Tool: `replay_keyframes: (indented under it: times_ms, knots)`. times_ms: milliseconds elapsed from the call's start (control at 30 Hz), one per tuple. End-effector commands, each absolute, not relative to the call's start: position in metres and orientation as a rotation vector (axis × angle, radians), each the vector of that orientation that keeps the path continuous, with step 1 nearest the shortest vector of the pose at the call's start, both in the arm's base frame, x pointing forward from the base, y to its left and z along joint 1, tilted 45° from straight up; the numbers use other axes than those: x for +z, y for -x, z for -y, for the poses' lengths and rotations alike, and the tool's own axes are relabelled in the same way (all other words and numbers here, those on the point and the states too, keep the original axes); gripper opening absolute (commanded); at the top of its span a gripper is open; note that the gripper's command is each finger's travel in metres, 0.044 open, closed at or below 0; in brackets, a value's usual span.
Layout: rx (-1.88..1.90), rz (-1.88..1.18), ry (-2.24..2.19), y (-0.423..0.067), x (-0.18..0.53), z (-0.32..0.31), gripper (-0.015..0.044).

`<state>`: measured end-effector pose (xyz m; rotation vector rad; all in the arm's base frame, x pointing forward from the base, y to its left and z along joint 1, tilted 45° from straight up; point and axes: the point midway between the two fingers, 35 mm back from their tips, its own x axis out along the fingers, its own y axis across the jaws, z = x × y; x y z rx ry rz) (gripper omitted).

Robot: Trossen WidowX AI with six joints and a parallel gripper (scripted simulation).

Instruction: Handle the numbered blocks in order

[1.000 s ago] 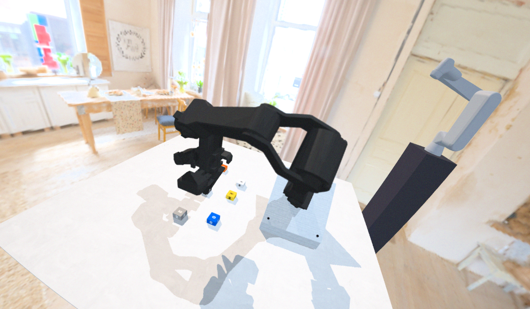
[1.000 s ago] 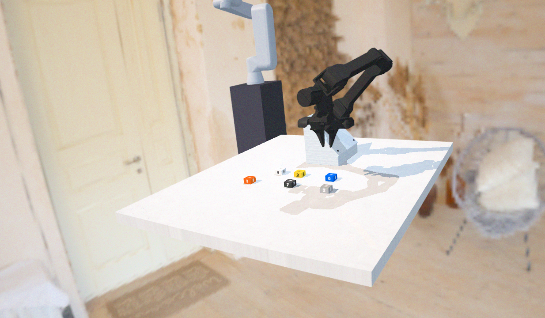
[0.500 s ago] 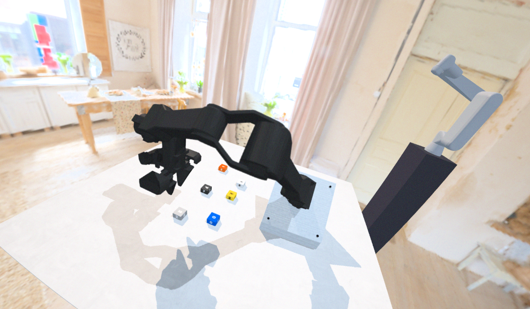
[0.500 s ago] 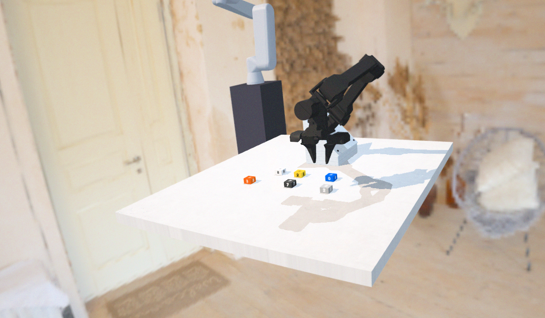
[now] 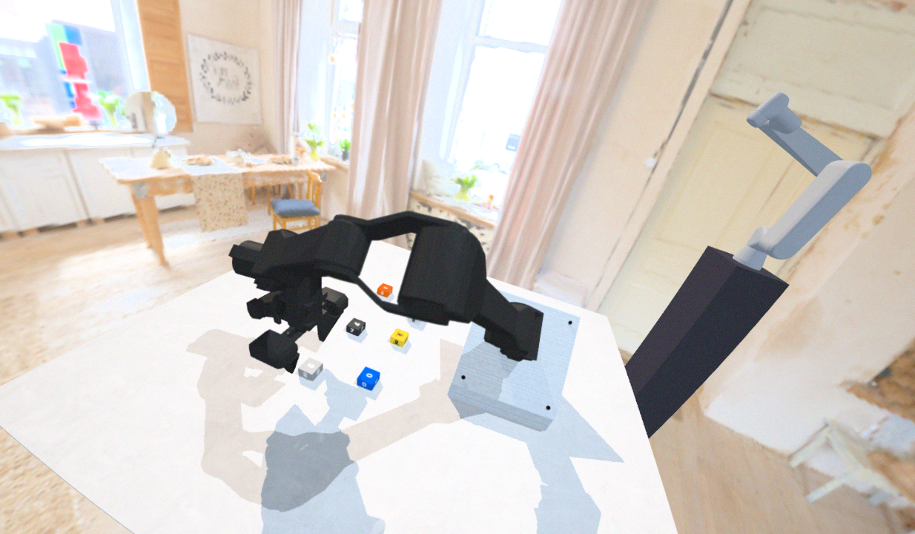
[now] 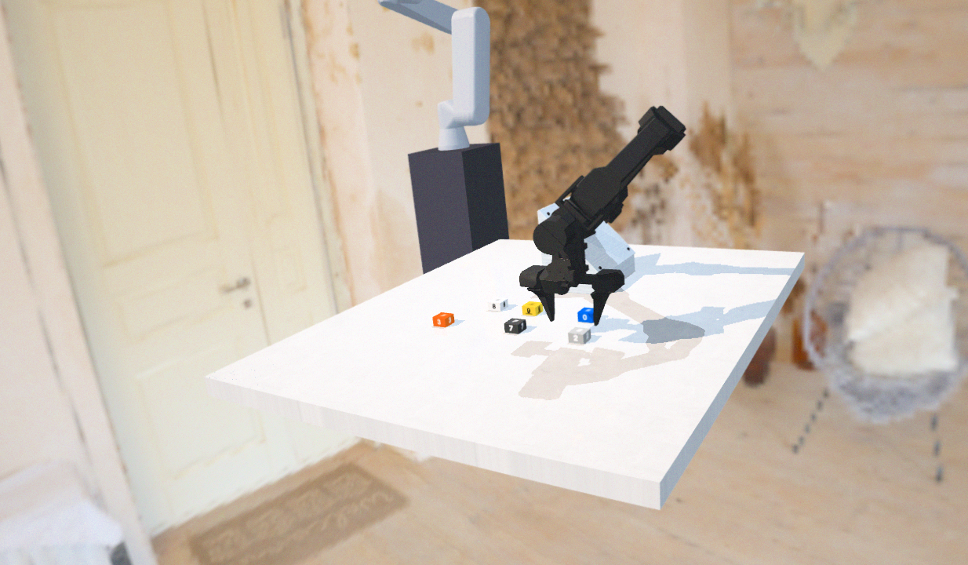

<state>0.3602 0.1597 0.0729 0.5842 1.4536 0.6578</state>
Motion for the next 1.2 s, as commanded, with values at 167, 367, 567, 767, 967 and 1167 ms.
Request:
replay_keyframes:
  times_ms: [167, 367, 567, 767, 967, 1167]
  knots:
    - [0.650, -1.465, -0.589, -0.359, 0.059, -0.169, 0.0400]
    - [0.651, -1.465, -0.590, -0.359, 0.053, -0.177, 0.0400]
    - [0.651, -1.465, -0.590, -0.359, 0.051, -0.178, 0.0321]
    - [0.651, -1.465, -0.590, -0.359, 0.051, -0.178, 0.0164]
    - [0.651, -1.465, -0.590, -0.359, 0.051, -0.178, 0.0120]
    - [0.651, -1.465, -0.590, -0.359, 0.051, -0.178, 0.0120]
